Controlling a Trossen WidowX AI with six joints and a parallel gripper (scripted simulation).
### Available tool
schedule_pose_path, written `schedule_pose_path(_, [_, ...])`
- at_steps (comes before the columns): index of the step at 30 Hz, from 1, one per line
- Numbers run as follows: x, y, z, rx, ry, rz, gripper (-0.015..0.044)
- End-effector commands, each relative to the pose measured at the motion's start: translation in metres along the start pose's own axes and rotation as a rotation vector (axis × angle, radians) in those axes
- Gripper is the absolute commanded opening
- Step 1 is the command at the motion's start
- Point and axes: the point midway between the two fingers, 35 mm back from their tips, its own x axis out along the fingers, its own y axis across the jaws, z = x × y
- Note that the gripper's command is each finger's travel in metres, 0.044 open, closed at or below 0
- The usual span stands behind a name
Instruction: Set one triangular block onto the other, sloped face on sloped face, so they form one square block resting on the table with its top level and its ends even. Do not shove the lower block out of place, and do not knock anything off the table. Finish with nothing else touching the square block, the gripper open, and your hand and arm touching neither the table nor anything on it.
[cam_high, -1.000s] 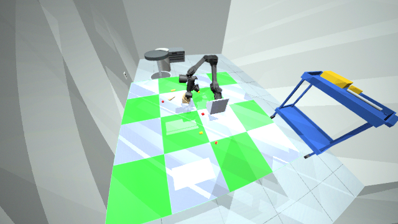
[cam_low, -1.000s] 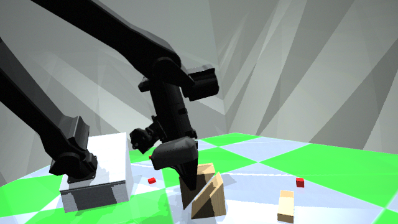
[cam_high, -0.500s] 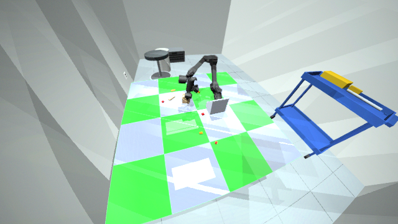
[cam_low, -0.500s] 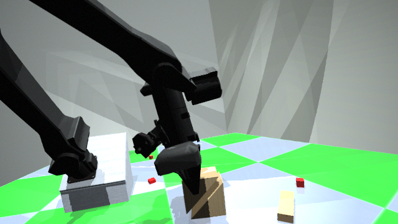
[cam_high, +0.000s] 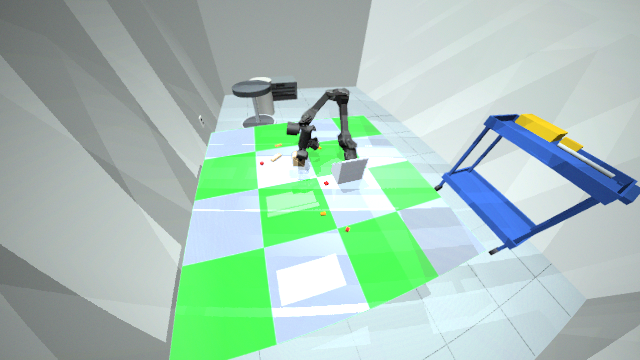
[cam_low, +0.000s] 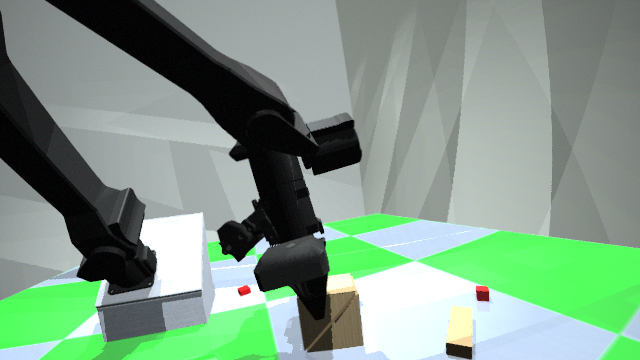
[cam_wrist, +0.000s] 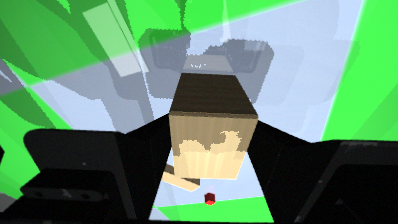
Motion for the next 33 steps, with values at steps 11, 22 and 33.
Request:
schedule_pose_path(11, [0.0037,-0.0016,-0.0002,-0.009,-0.004,-0.004,0.0000])
schedule_pose_path(22, [0.0038,-0.0021,-0.0001,-0.010,-0.004,-0.008,0.0000])
schedule_pose_path(33, [0.0037,-0.0027,0.0000,-0.009,-0.005,-0.013,0.0000])
